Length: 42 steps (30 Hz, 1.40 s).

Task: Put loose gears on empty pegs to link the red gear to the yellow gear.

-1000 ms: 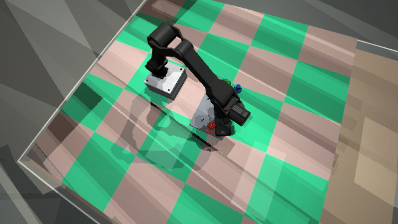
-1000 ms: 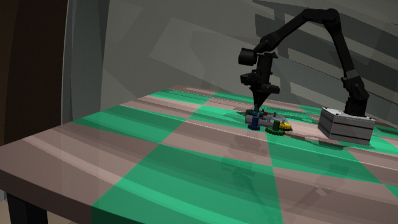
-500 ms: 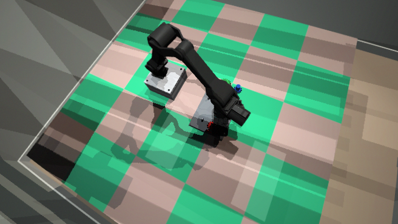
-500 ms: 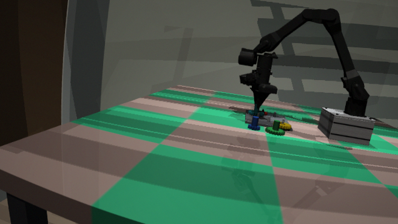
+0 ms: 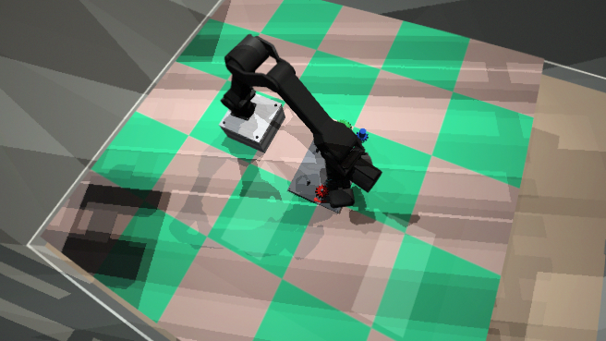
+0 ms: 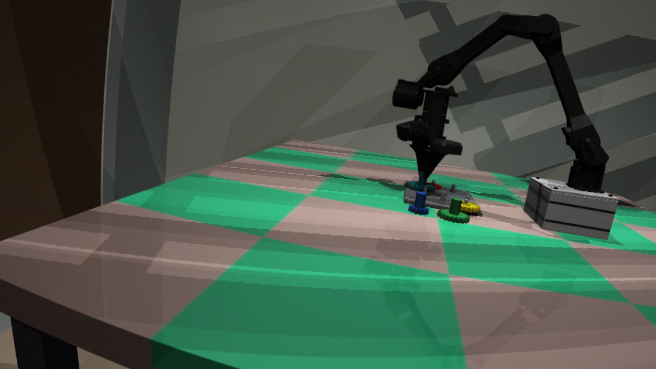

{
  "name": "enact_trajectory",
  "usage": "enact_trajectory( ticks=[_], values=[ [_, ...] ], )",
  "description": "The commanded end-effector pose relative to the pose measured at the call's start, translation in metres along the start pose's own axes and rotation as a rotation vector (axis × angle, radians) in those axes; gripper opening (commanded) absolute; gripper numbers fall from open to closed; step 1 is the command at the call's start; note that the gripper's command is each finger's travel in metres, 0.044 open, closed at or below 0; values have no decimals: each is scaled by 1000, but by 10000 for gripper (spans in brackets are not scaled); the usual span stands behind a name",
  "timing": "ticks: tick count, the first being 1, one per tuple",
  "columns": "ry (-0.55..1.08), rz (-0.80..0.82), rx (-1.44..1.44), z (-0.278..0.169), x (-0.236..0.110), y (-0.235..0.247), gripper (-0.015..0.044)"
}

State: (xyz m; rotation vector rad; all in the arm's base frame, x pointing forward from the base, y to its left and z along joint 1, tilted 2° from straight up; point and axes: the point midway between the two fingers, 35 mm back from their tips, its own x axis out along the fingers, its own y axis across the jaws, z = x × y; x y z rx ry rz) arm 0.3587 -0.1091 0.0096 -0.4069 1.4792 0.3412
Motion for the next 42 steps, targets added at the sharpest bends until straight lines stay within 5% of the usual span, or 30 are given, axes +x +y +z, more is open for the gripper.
enact_trajectory(
  ticks=[1,26,31,42],
  values=[
    [4,2,-55,0,2,1,0],
    [5,2,207,-1,3,1,0],
    [5,2,157,-1,1,1,131],
    [4,2,77,-1,-45,0,140]
  ],
)
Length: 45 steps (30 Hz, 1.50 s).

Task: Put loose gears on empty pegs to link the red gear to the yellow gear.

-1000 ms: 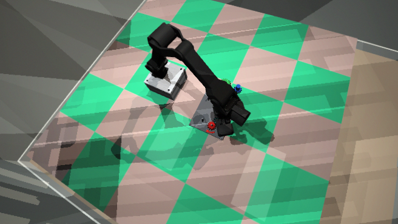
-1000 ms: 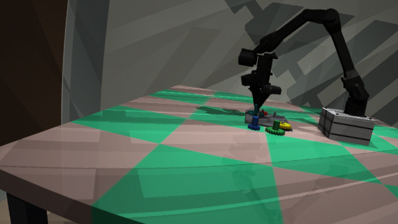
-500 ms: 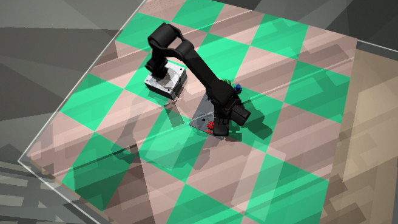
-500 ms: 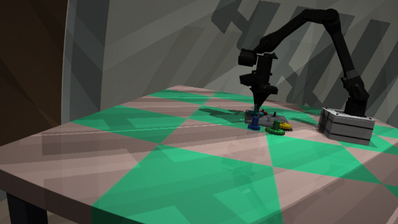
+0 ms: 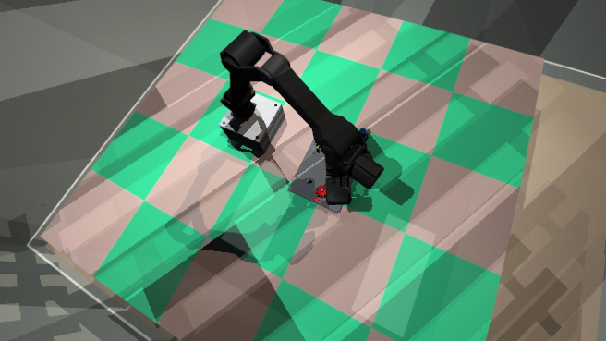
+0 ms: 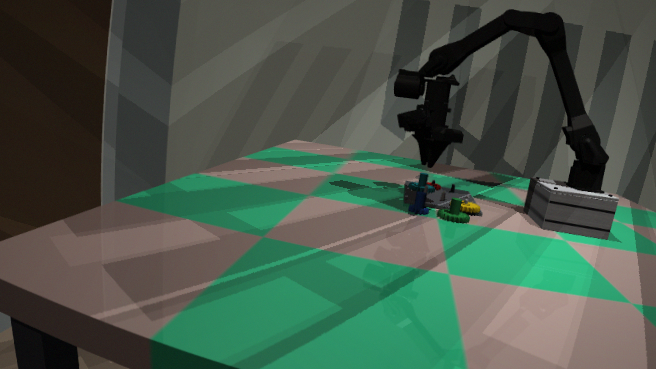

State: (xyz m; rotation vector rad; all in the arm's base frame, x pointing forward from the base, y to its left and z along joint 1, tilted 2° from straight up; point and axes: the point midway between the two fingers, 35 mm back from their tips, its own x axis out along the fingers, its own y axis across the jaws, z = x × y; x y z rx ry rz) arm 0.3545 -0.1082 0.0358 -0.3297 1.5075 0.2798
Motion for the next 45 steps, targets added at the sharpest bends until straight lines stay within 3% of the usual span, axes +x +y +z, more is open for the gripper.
enact_trajectory(
  ticks=[1,2,5,14,23,45],
  values=[
    [-12,-10,-14,1,-20,-1,140],
    [-12,-10,-14,1,-20,-1,140],
    [-13,-8,95,12,-11,9,219],
    [-16,4,719,63,-11,83,440],
    [-15,15,1292,93,-12,157,440],
    [-14,15,1303,94,-2,160,440]
  ],
)
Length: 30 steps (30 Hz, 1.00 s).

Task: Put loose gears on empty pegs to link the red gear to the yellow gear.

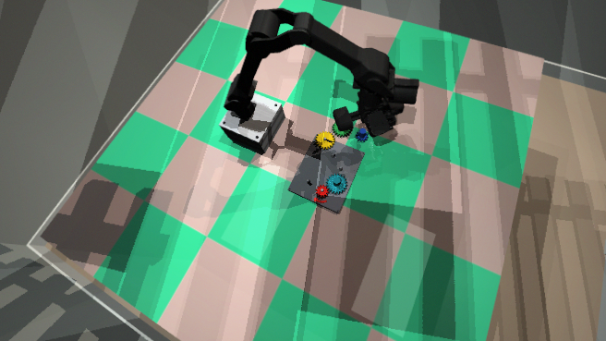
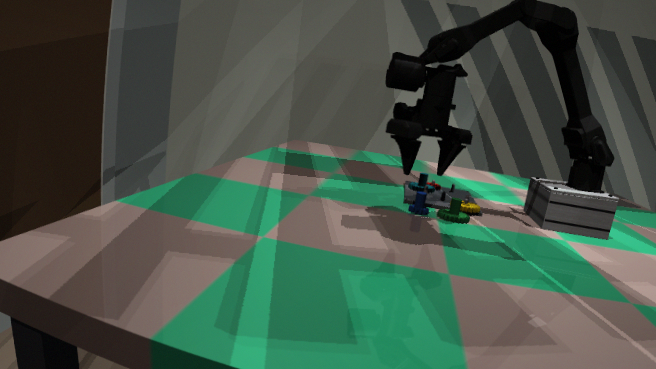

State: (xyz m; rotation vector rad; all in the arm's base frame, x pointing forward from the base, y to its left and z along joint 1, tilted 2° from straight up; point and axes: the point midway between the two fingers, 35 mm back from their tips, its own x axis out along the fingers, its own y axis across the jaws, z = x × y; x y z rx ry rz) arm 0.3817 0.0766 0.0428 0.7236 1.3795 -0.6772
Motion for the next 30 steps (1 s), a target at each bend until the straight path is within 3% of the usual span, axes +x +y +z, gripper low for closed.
enact_trajectory(
  ticks=[1,30],
  values=[
    [3,-16,5,-1,14,-2,440],
    [3,-16,5,-2,48,-4,440]
  ],
)
